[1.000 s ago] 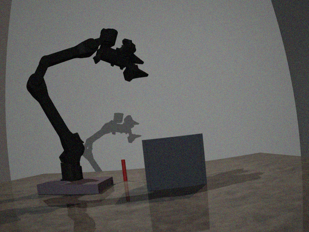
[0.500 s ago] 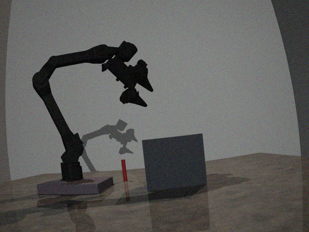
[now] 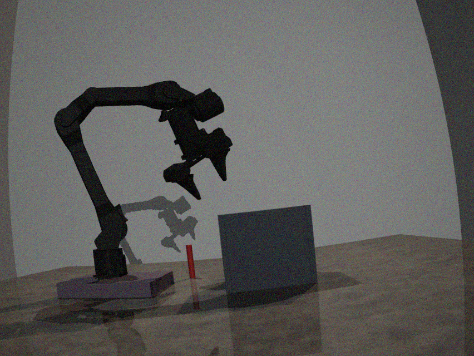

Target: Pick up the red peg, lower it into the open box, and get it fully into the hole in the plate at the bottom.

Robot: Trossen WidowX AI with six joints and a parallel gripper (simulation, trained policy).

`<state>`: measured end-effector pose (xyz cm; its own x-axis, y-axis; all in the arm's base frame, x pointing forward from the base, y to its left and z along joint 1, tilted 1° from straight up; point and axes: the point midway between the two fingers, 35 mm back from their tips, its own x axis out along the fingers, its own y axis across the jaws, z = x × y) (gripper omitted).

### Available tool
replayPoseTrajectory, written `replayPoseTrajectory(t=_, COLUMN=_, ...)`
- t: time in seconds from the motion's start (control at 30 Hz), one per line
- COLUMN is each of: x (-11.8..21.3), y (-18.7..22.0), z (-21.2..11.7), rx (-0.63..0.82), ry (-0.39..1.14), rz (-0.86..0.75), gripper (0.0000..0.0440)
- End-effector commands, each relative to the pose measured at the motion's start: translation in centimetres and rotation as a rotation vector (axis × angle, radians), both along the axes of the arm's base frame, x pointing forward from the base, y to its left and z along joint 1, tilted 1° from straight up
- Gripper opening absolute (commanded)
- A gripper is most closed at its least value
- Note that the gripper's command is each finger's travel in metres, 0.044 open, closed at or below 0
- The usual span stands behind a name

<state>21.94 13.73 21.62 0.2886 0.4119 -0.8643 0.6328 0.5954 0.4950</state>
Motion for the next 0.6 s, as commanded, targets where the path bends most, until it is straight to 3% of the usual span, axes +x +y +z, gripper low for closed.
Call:
replayPoseTrajectory(t=0.0, x=-1.7, y=-0.5, z=-2.1, rx=-0.015, ry=0.148, rz=-0.053, gripper=0.0439)
replayPoseTrajectory(t=0.3, x=-4.7, y=-0.9, z=-5.4, rx=-0.078, ry=0.395, rz=-0.155, gripper=0.0440)
replayPoseTrajectory(t=0.57, x=-6.2, y=-1.1, z=-7.7, rx=-0.153, ry=0.516, rz=-0.232, gripper=0.0440)
